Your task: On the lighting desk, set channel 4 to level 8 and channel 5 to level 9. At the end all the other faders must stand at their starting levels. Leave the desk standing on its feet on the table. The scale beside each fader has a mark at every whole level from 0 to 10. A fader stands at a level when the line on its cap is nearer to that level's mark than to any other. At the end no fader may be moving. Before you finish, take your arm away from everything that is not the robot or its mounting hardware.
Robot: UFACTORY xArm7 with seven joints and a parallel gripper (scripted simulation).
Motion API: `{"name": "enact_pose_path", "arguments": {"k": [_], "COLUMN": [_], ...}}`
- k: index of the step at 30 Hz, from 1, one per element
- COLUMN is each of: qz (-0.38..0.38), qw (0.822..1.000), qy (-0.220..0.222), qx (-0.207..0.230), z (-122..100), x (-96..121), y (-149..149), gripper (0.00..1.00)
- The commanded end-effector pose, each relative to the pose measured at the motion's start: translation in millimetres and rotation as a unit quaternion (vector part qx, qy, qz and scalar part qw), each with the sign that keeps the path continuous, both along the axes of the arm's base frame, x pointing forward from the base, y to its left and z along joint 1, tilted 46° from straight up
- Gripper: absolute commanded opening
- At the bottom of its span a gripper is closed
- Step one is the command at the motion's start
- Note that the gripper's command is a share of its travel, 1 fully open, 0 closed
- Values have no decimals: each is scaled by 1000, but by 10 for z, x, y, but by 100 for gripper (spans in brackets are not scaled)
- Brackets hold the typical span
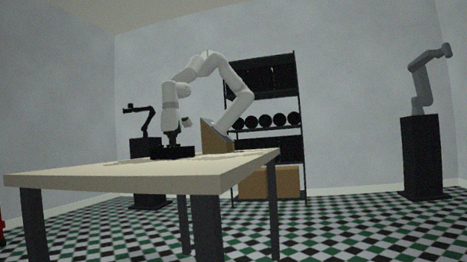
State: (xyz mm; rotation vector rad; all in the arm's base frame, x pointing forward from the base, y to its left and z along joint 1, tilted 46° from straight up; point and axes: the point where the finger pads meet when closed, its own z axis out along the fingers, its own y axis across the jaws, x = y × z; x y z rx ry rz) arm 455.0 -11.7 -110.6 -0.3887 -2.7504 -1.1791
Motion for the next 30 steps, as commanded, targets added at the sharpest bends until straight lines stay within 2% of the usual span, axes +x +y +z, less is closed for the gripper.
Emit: {"name": "enact_pose_path", "arguments": {"k": [1, 30], "qz": [-1, -1], "qw": [1000, 1000], "qy": [-1, -1], "qx": [-1, -1], "z": [7, -1], "x": [14, 72], "y": [-20, -36], "gripper": [0, 0]}}
